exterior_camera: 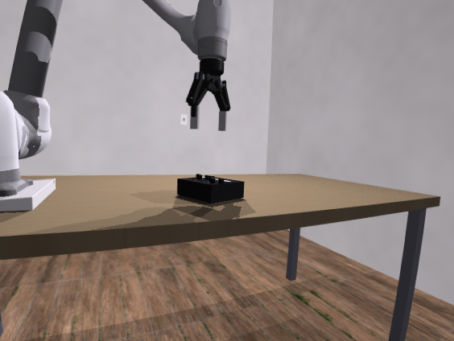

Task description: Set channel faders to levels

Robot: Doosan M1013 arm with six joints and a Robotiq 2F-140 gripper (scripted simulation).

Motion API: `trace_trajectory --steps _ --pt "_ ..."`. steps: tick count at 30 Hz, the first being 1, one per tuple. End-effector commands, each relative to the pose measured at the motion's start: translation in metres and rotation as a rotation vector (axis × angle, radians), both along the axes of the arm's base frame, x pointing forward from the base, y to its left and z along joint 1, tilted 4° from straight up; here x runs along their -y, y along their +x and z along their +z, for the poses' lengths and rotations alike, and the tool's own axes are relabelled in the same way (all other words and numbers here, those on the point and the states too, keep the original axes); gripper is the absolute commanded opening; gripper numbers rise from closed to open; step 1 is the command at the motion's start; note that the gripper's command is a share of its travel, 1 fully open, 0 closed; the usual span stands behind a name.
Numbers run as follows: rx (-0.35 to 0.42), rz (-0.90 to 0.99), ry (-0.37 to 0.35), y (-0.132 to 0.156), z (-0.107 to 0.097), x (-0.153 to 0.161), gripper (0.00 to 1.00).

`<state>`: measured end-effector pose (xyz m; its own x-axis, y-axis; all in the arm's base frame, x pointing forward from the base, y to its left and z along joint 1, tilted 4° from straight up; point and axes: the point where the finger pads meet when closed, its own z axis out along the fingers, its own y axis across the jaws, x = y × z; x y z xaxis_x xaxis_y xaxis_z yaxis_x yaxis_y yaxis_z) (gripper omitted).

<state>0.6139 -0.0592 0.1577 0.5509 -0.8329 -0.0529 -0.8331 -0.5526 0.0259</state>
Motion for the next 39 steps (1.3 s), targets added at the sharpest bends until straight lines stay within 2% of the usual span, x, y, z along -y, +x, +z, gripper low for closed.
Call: trace_trajectory --steps 1,5,7,8,18,24,29,35,39 --pt "-0.012 -0.276 -0.038 0.010 -0.024 -0.005 1.00" --pt "-0.021 -0.504 -0.063 0.011 -0.029 -0.006 1.00" --pt "-0.021 -0.504 -0.063 0.011 -0.029 -0.006 1.00" --pt "-0.024 -0.565 -0.074 0.011 -0.029 -0.006 1.00" --pt "-0.024 -0.566 -0.074 0.011 -0.029 -0.006 1.00" --pt "-0.025 -0.651 -0.079 0.012 -0.034 -0.008 1.00" --pt "-0.027 -1.007 -0.099 0.017 -0.054 -0.017 1.00" --pt "-0.034 -1.351 -0.106 0.023 -0.083 -0.030 1.00" --pt "-0.037 -1.583 -0.116 0.024 -0.093 -0.035 1.00"
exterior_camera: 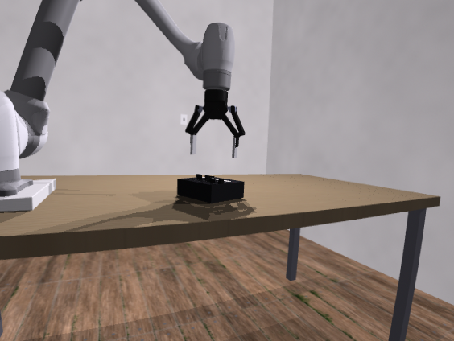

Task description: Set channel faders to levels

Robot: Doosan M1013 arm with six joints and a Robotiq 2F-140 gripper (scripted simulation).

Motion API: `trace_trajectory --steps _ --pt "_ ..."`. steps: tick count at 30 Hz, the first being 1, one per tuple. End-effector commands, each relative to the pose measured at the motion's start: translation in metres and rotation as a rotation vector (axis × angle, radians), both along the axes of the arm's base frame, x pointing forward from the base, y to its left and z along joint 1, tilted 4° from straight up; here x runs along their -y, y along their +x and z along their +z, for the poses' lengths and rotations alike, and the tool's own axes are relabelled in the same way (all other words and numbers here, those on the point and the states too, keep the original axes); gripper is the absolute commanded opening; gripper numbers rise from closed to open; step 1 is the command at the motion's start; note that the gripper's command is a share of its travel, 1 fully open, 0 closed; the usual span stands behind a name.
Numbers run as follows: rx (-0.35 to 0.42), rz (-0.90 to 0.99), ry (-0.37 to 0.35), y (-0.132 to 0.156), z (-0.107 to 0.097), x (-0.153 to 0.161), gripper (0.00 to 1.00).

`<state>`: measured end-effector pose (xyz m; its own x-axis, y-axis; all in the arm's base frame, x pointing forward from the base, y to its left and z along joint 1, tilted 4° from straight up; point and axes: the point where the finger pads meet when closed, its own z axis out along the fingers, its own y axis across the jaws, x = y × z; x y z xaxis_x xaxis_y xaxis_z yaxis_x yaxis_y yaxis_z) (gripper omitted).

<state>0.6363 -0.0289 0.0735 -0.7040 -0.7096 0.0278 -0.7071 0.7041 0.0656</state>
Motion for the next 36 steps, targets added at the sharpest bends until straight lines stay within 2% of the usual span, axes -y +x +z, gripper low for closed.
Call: trace_trajectory --steps 1,2,3,5,6,36 --pt "-0.004 -0.218 -0.040 0.0020 -0.0091 -0.0043 1.00" --pt "-0.004 -0.218 -0.040 0.0020 -0.0091 -0.0043 1.00" --pt "-0.007 -0.382 -0.063 0.0021 -0.0099 -0.0047 1.00" --pt "-0.007 -0.395 -0.065 0.0021 -0.0103 -0.0049 1.00" --pt "-0.007 -0.395 -0.065 0.0021 -0.0103 -0.0049 0.00" --pt "-0.007 -0.395 -0.065 0.0021 -0.0103 -0.0049 0.00"
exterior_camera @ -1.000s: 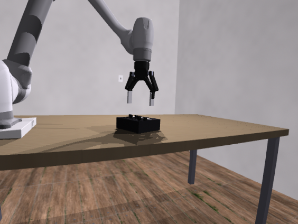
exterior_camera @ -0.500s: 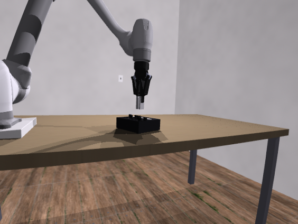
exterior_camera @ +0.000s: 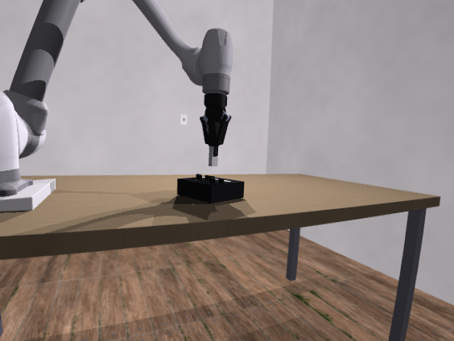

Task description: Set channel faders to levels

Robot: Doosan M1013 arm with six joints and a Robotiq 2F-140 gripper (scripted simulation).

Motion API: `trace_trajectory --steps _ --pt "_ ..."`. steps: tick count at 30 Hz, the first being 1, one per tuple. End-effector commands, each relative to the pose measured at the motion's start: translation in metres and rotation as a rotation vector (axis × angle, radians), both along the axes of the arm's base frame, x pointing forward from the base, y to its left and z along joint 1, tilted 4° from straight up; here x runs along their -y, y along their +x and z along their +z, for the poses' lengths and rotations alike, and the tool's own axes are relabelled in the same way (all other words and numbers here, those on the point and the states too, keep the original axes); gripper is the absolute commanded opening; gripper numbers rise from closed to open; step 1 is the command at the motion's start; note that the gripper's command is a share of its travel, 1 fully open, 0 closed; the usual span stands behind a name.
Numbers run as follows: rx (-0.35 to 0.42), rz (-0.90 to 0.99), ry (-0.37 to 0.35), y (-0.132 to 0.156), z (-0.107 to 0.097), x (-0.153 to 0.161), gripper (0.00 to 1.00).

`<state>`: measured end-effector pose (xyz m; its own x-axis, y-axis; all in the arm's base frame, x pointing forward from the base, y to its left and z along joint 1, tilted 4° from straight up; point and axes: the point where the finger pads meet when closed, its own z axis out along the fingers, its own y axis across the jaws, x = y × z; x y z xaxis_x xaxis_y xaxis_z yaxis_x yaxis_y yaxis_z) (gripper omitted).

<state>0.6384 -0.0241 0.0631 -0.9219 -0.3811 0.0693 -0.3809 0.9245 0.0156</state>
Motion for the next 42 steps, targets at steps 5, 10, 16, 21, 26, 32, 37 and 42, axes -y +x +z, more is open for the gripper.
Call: trace_trajectory --steps 5,10,16,21,26,32,37,42 --pt "0.000 0.000 0.000 0.000 0.000 0.000 0.00" --pt "0.000 0.000 0.000 0.000 0.000 0.000 0.00" --pt "0.000 0.000 0.000 0.000 -0.001 0.000 0.00" --pt "0.000 0.000 0.000 0.000 -0.003 0.000 0.00" --pt "0.000 0.000 0.000 0.000 -0.006 0.000 0.00" --pt "0.000 0.000 0.000 -0.001 -0.010 0.000 0.00" --pt "0.000 0.000 0.000 -0.001 -0.012 0.000 0.00" --pt "0.000 0.000 0.000 -0.001 -0.016 0.000 0.00"
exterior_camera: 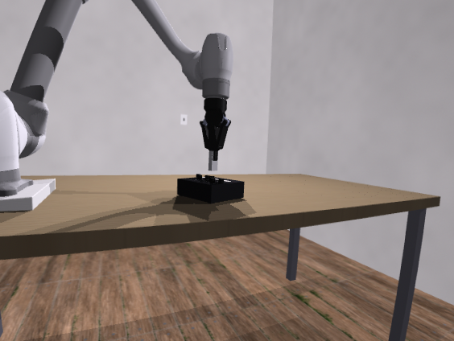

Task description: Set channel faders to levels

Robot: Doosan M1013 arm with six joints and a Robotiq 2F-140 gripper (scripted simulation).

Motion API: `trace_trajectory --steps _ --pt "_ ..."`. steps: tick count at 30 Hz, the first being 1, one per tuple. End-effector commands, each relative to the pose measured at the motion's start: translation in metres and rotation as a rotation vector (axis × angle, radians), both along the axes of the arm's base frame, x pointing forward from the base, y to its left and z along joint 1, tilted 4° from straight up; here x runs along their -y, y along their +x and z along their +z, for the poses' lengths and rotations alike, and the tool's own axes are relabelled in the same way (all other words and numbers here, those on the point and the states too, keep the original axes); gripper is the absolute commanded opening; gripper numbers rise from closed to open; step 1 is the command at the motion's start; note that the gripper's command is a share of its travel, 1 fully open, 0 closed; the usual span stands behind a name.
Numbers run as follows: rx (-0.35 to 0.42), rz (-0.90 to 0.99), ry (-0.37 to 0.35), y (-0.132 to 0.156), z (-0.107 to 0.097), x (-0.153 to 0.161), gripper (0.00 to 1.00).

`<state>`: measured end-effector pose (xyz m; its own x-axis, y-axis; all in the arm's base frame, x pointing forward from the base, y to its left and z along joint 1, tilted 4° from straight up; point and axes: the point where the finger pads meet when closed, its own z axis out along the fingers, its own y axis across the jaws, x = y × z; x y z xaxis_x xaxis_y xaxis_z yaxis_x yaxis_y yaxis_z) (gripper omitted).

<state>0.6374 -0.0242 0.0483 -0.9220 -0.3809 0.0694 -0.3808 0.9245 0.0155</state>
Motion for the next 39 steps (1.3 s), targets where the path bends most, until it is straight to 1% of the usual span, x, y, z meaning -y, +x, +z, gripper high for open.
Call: trace_trajectory --steps 1,18,39 --pt "0.000 0.000 0.000 -0.0001 -0.0016 0.0000 0.00" --pt "0.000 0.000 0.000 -0.0006 -0.0084 0.0000 0.00" --pt "0.000 0.000 0.000 -0.0006 -0.0090 0.0000 0.00"
